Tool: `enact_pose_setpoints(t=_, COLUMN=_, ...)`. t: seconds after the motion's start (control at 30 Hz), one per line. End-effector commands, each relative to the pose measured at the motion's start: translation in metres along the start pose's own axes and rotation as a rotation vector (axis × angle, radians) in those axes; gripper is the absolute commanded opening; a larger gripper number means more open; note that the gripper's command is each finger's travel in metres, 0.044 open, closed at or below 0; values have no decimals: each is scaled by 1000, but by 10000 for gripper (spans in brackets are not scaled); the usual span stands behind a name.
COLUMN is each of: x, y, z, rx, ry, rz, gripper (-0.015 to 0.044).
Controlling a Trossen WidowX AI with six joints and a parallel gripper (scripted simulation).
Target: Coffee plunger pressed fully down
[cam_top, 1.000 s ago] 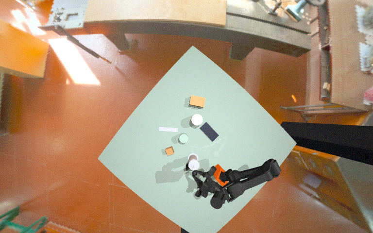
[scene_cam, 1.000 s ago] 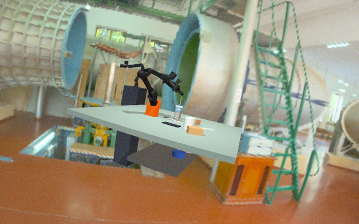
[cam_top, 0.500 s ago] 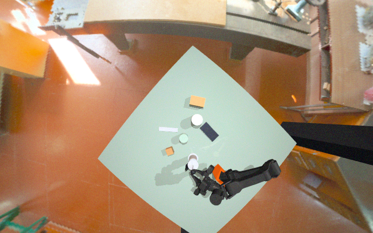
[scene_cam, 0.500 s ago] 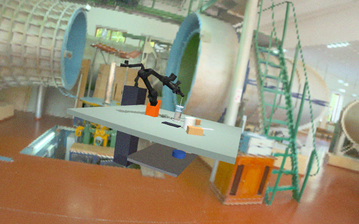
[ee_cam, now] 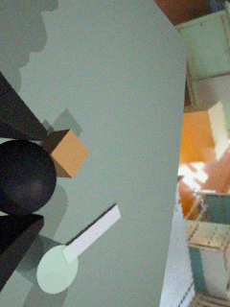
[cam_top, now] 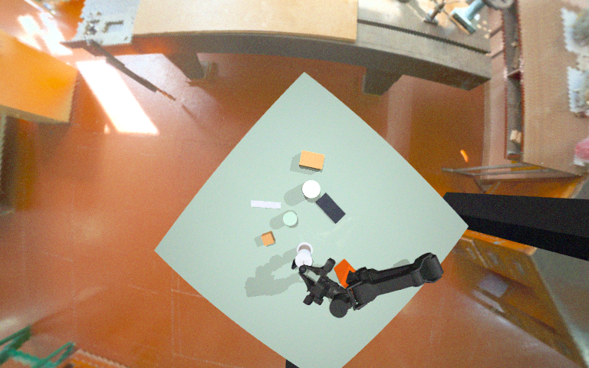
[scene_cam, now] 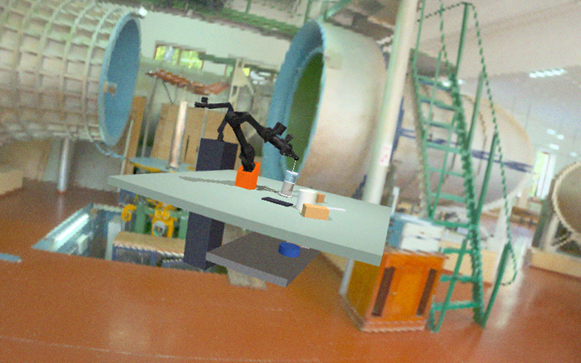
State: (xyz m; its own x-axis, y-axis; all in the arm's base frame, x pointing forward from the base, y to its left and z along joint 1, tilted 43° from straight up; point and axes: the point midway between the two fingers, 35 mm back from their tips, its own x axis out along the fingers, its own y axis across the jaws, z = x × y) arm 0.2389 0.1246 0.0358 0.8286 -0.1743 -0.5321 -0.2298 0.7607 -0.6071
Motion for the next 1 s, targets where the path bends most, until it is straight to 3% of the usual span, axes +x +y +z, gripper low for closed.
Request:
enact_pose_setpoints(t=0.0, x=9, y=-1, z=-31, rx=-47, ry=64, rz=-1, gripper=126)
enact_pose_setpoints(t=0.97, x=39, y=0, z=-42, rx=-49, ry=58, rz=-6, gripper=126)
